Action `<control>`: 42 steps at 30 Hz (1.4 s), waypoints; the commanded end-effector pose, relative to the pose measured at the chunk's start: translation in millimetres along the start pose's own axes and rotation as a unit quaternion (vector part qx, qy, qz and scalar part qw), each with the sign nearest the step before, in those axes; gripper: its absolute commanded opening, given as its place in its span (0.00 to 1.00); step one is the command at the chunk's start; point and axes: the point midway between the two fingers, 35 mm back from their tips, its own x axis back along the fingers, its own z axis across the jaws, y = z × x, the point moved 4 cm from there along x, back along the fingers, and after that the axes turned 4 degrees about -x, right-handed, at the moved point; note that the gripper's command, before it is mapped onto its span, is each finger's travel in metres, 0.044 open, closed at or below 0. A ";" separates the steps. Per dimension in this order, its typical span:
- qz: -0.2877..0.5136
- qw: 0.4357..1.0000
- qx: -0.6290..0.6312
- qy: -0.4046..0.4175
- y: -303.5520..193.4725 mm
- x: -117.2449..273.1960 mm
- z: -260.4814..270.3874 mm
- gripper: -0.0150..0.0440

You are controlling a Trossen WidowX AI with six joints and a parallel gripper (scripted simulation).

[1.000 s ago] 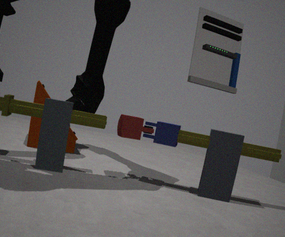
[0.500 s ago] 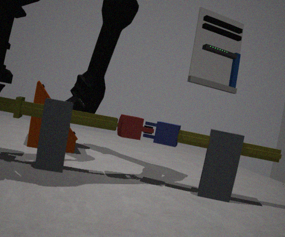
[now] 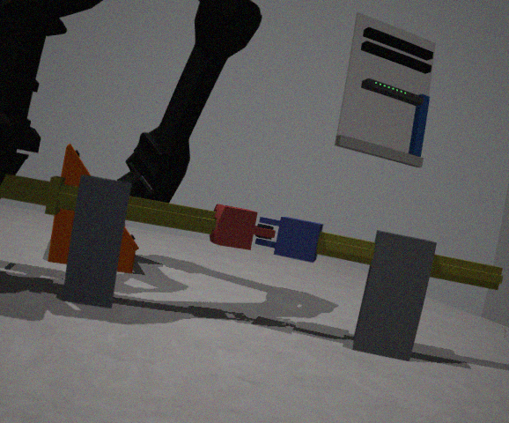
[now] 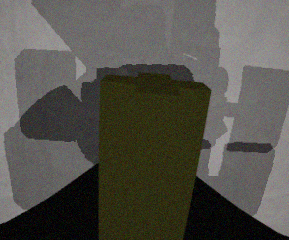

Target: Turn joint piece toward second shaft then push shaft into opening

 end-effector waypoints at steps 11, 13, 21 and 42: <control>0.002 1.000 -0.002 0.001 -22.8 -0.3 -1.5 0.25; 0.002 1.000 -0.002 0.001 -23.7 -0.3 -1.6 0.25; 0.000 1.000 -0.001 0.000 -19.8 -0.3 -1.3 0.25; 0.000 1.000 -0.001 0.000 -19.8 -0.3 -1.3 0.81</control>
